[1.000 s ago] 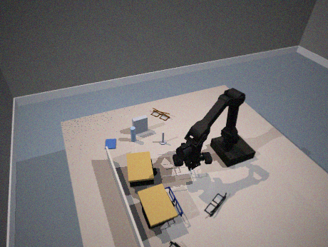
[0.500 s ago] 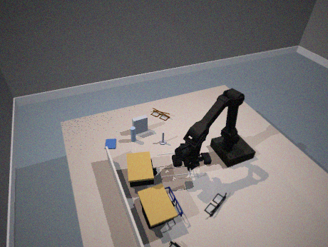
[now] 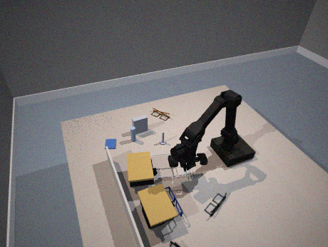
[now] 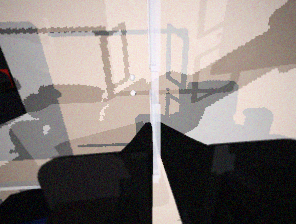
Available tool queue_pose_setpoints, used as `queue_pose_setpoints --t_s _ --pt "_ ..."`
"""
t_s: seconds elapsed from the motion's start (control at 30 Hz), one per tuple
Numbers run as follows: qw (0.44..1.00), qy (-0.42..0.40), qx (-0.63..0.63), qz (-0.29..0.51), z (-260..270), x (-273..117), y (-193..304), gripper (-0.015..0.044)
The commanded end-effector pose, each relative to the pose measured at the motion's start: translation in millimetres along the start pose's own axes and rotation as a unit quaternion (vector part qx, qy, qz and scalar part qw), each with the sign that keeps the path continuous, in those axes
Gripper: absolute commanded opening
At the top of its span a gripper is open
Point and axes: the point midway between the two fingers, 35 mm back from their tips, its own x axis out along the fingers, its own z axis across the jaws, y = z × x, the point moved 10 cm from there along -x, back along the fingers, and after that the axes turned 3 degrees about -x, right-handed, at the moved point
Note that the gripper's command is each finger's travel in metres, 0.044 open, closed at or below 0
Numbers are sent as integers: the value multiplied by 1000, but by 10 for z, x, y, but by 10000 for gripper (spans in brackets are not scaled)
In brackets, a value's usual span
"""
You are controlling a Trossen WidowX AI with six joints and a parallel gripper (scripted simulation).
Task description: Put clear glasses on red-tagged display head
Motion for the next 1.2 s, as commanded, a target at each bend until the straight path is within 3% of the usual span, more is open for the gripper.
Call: queue_pose_setpoints --t_s 0.0,1.17 --pt "1000 1 -2 -4 69 16 -3 0" --pt "1000 -1 -2 -4 522 35 -27 0"
